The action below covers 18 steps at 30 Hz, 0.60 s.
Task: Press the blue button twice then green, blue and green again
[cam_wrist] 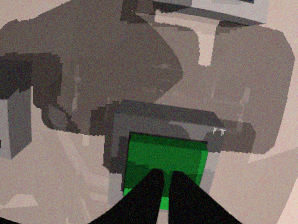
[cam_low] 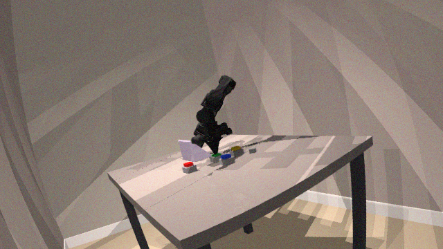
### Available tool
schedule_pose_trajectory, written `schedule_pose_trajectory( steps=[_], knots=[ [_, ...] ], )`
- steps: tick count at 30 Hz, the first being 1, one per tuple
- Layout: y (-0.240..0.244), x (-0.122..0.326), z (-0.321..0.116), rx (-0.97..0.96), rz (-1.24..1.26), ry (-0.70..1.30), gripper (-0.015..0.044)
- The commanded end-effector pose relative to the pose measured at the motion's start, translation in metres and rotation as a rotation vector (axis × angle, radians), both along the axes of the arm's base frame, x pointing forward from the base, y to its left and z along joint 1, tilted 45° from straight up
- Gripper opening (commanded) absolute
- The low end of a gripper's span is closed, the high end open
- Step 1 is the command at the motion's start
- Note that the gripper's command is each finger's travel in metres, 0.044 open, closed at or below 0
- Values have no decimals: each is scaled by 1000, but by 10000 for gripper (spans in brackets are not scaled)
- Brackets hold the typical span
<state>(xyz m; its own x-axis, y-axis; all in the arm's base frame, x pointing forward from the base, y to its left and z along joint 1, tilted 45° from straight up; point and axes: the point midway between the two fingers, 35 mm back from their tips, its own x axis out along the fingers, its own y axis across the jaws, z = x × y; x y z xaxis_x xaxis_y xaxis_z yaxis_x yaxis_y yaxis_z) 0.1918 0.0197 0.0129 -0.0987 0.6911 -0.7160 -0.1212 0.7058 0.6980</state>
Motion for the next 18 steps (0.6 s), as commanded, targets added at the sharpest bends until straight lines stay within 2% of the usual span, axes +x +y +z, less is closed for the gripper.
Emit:
schedule_pose_trajectory(
  steps=[1,18],
  knots=[
    [2,-1,-1,5,-5,5,20],
    [-6,1,6,1,-2,1,20]
  ],
)
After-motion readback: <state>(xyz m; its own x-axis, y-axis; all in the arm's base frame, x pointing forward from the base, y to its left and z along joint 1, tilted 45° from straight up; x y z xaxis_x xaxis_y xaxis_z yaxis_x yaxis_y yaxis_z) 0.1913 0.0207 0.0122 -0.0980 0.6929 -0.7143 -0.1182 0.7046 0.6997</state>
